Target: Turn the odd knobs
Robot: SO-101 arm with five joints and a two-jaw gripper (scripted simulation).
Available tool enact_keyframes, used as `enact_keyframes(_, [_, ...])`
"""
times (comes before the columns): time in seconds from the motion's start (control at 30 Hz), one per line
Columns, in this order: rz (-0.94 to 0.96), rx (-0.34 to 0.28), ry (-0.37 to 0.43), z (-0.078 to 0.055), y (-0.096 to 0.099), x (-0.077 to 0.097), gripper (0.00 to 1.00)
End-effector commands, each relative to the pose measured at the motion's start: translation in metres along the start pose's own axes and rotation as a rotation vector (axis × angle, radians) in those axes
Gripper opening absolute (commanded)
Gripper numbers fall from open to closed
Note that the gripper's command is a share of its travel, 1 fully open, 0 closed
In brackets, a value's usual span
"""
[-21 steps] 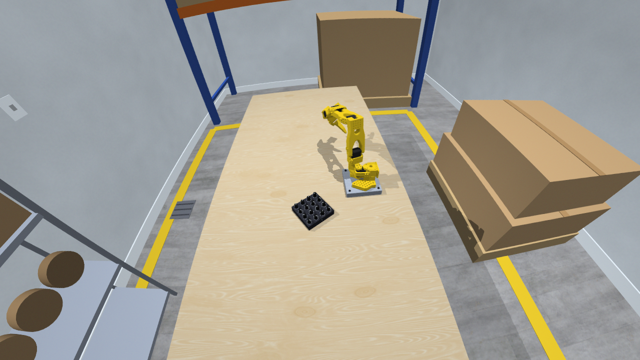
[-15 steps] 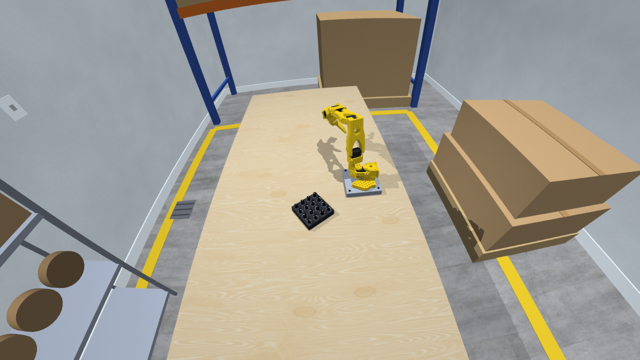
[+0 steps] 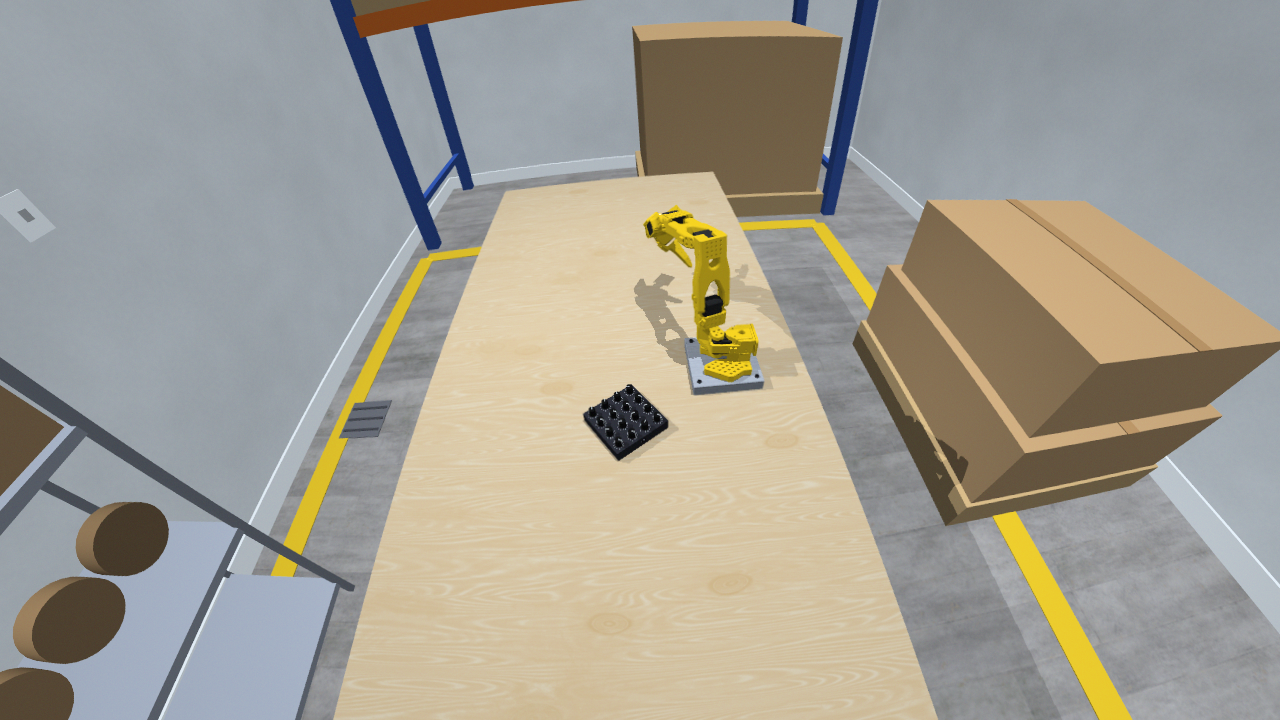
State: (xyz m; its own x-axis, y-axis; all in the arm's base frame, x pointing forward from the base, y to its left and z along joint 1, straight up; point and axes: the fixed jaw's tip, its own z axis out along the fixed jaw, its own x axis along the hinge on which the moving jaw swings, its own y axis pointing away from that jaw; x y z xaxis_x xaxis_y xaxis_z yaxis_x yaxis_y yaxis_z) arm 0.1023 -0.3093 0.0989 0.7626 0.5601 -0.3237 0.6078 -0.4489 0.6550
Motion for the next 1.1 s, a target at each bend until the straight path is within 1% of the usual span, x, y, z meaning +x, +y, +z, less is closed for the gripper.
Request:
enact_keyframes(0.0, [0.001,0.007,0.004,-0.006,-0.001,0.001,0.40])
enact_keyframes(0.07, [0.001,0.025,0.013,-0.013,-0.004,0.002,0.40])
enact_keyframes(0.13, [0.001,0.052,0.026,-0.023,-0.010,0.005,0.40])
enact_keyframes(0.23, [0.001,0.106,0.053,-0.043,-0.022,0.011,0.40])
enact_keyframes(0.33, [0.001,0.170,0.085,-0.066,-0.040,0.020,0.40])
enact_keyframes(0.4, [0.001,0.170,0.085,-0.066,-0.040,0.020,0.40])
enact_keyframes(0.53, [0.001,0.254,0.126,-0.093,-0.067,0.033,0.40])
enact_keyframes(0.63, [0.001,0.303,0.150,-0.107,-0.084,0.042,0.40])
enact_keyframes(0.7, [0.001,0.325,0.161,-0.113,-0.093,0.046,0.40])
enact_keyframes(0.8, [0.001,0.342,0.169,-0.117,-0.099,0.049,0.40])
enact_keyframes(1.07, [-0.001,0.345,0.172,-0.118,-0.100,0.050,0.40])
